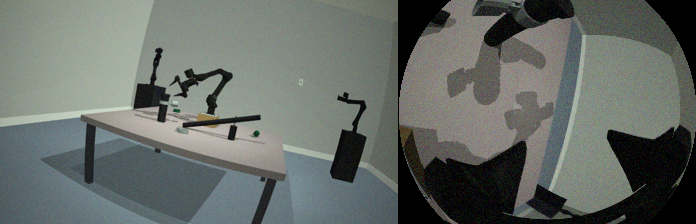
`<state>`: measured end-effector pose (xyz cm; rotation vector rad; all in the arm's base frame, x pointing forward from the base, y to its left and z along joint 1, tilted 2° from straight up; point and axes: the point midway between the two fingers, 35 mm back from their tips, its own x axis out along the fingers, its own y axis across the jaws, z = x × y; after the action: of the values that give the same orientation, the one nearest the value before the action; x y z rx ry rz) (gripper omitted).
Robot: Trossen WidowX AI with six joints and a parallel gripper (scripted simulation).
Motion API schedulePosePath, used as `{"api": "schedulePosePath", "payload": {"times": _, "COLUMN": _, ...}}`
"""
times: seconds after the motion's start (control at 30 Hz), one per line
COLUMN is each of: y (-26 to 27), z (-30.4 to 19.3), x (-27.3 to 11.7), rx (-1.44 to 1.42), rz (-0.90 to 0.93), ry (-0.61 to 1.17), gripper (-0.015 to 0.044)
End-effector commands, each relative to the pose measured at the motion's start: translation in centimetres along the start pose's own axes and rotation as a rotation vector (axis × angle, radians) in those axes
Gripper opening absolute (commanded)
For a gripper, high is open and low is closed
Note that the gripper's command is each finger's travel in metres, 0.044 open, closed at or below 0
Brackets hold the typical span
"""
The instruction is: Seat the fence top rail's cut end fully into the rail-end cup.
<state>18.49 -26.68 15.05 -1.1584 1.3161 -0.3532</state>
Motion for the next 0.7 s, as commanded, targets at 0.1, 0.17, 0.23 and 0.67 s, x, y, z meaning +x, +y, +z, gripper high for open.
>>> {"api": "schedulePosePath", "payload": {"times": 0.1, "y": -0.3, "z": 11.5, "x": -3.8, "rx": 0.318, "rz": 0.200, "ry": -0.309, "gripper": 0.0440}}
{"api": "schedulePosePath", "payload": {"times": 0.17, "y": 0.0, "z": 14.0, "x": -5.4, "rx": 0.388, "rz": 0.273, "ry": -0.361, "gripper": 0.0440}}
{"api": "schedulePosePath", "payload": {"times": 0.23, "y": 0.5, "z": 16.4, "x": -7.1, "rx": 0.453, "rz": 0.353, "ry": -0.402, "gripper": 0.0440}}
{"api": "schedulePosePath", "payload": {"times": 0.67, "y": 5.2, "z": 25.2, "x": -18.8, "rx": 0.717, "rz": 0.829, "ry": -0.400, "gripper": 0.0440}}
